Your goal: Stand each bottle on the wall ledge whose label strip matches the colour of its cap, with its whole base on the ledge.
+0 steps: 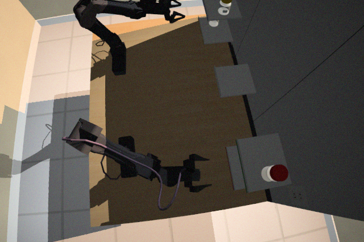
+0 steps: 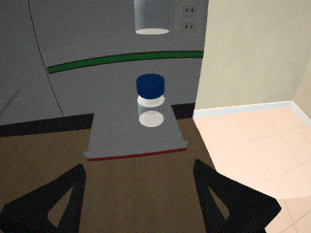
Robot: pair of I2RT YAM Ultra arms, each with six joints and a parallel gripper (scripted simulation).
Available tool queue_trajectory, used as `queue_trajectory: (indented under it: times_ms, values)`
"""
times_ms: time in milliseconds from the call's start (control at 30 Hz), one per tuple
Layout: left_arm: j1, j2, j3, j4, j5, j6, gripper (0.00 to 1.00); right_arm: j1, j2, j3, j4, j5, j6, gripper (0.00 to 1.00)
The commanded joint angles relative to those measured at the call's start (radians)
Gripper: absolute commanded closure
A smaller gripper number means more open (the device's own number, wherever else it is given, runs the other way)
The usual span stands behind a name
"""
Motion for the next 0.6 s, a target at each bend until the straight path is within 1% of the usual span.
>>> queue_trajectory:
  times_ms: [0, 333, 433, 567]
  values:
    - [0.002, -0.005, 0.006, 0.017, 0.002, 0.001, 0.00, 0.008, -0.004, 0.010, 0.028, 0.001, 0.002, 0.00]
    - [0.002, -0.005, 0.006, 0.017, 0.002, 0.001, 0.00, 0.008, -0.004, 0.010, 0.029, 0.001, 0.002, 0.00]
    - [0.002, -0.005, 0.006, 0.017, 0.002, 0.001, 0.00, 0.023, -0.020, 0.006, 0.022, 0.046, 0.021, 0.00]
    - [0.002, -0.005, 0.006, 0.017, 0.002, 0.001, 0.00, 0.100, -0.064, -0.036, 0.004, 0.123, 0.044, 0.00]
